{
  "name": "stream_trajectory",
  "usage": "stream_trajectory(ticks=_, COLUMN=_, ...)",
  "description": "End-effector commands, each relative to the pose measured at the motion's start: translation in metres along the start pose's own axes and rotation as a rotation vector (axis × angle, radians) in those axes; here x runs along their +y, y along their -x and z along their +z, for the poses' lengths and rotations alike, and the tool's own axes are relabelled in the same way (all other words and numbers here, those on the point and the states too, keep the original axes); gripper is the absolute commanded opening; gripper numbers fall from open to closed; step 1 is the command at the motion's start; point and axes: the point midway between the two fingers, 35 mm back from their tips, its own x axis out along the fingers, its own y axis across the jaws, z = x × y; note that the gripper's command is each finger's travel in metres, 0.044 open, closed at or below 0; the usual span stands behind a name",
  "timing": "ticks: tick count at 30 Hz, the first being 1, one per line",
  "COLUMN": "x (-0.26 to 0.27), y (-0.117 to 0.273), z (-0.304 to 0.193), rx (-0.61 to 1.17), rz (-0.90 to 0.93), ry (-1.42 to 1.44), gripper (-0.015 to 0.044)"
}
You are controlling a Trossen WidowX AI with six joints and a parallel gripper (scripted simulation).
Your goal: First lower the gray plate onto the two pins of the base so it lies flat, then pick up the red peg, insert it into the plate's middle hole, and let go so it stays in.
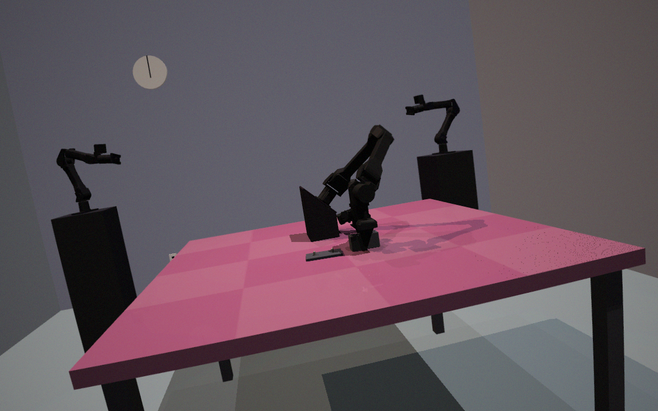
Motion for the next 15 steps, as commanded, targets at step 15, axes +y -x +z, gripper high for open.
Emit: stream_trajectory(ticks=15, x=0.006, y=0.052, z=0.007, rx=-0.009, rz=0.006, ry=0.002, gripper=0.0000)
